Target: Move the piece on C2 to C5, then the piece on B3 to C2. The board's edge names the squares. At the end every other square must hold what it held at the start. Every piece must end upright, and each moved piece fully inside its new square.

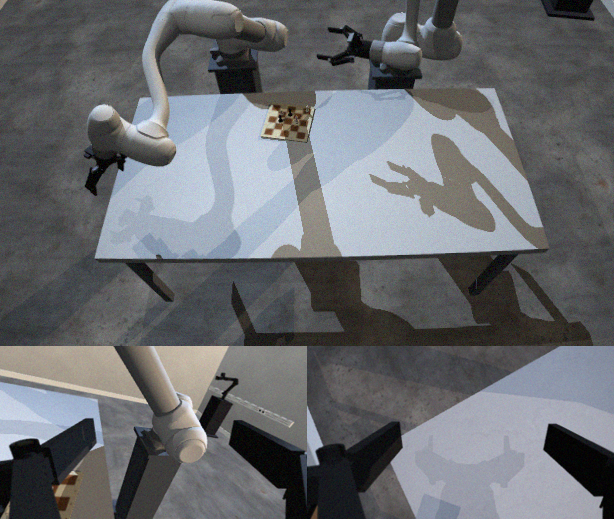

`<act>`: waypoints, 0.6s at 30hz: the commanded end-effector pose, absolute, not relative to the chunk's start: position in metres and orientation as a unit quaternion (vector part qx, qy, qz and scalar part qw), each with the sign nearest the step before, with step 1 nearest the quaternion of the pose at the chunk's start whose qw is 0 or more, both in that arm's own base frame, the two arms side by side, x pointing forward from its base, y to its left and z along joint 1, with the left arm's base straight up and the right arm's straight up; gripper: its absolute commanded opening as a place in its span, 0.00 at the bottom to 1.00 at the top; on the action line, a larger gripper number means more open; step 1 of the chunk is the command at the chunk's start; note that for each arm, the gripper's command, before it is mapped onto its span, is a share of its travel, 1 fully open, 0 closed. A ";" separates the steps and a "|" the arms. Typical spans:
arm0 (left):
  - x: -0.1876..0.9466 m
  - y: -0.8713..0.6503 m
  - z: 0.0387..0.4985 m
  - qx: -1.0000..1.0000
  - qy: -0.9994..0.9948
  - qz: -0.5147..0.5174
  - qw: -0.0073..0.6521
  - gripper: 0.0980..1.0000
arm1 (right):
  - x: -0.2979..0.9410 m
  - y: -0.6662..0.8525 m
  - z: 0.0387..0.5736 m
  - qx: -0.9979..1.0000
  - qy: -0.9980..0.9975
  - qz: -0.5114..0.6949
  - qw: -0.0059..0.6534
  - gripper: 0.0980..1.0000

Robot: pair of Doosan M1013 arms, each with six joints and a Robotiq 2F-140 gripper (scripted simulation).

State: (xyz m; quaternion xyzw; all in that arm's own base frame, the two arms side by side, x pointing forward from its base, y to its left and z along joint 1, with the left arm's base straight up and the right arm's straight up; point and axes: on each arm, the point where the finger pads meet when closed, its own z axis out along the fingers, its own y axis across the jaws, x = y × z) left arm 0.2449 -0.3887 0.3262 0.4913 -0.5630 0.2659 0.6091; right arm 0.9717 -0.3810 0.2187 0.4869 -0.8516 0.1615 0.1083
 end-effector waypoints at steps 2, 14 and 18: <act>0.245 -0.389 0.326 0.491 -0.563 0.266 0.609 1.00 | 0.972 -0.381 0.221 0.487 -0.852 0.162 0.107 1.00; 0.253 -0.381 0.322 0.505 -0.556 0.259 0.607 1.00 | 0.972 -0.381 0.221 0.487 -0.852 0.162 0.107 1.00; 0.256 -0.378 0.321 0.511 -0.553 0.256 0.606 1.00 | 0.972 -0.381 0.221 0.487 -0.852 0.162 0.107 1.00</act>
